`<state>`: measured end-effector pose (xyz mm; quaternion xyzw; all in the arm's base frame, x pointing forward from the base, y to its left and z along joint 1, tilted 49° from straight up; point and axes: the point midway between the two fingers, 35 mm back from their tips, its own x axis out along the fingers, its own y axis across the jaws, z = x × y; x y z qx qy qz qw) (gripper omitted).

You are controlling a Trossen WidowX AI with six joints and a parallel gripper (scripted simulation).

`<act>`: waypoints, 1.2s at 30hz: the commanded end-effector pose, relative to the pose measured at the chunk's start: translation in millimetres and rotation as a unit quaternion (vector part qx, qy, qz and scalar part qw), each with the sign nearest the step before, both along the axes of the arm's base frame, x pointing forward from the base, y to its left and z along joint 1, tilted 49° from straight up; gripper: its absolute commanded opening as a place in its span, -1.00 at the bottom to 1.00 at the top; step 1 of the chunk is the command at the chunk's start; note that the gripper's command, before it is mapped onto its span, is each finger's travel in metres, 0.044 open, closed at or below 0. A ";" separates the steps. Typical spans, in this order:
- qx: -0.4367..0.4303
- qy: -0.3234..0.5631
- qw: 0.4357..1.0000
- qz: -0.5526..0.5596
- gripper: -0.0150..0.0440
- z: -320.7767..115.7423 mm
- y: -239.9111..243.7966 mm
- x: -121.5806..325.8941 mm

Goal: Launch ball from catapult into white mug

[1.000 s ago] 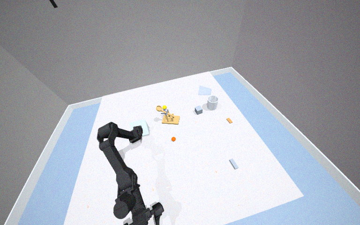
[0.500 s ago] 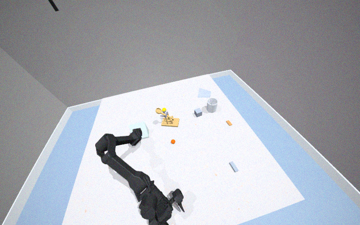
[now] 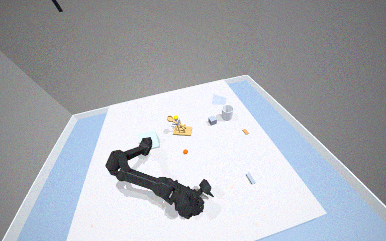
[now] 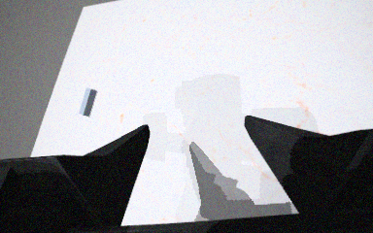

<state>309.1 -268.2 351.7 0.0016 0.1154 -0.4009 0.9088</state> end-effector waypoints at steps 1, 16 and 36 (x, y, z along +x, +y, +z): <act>0.045 0.016 0.999 0.023 1.00 -25.6 18.9 25.1; 0.229 0.153 0.958 0.078 1.00 -152.5 145.6 93.7; 0.246 0.410 0.878 0.018 1.00 -284.2 329.2 41.0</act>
